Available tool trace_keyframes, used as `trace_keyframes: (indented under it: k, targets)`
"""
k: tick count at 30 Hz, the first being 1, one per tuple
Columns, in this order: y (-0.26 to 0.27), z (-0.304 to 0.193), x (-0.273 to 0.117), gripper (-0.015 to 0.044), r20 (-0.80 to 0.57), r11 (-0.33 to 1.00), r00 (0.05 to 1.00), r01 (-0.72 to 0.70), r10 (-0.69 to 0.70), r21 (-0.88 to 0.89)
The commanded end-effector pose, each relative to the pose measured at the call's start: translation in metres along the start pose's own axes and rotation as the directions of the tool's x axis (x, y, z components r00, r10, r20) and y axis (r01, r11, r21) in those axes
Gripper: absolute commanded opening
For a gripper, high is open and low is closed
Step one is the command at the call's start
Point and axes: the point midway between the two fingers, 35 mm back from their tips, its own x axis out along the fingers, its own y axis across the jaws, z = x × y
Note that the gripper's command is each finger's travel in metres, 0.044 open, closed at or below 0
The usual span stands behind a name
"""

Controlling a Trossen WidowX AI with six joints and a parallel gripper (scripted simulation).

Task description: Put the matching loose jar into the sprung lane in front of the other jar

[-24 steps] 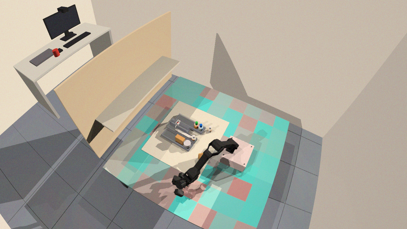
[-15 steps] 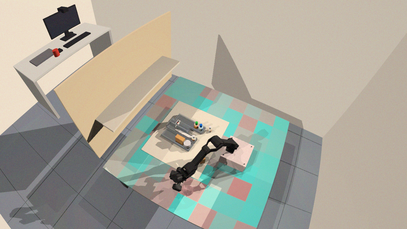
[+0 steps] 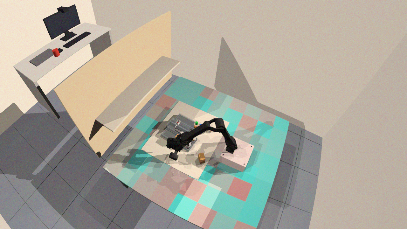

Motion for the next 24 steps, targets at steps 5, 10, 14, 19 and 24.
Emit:
trace_keyframes:
  k: [5,10,14,19,24]
  targets:
    - [-0.134,-0.018,-0.026,0.044,-0.11,0.995,0.989,0.097,-0.095,0.019]
    - [-0.208,-0.052,-0.043,0.044,-0.216,0.991,0.97,0.127,-0.114,0.049]
    - [-0.259,-0.09,-0.061,0.044,-0.304,0.988,0.948,0.128,-0.097,0.087]
    - [-0.309,-0.142,-0.087,0.044,-0.389,0.983,0.92,0.108,-0.042,0.149]
    - [-0.334,-0.178,-0.107,0.044,-0.426,0.976,0.904,0.083,0.011,0.2]
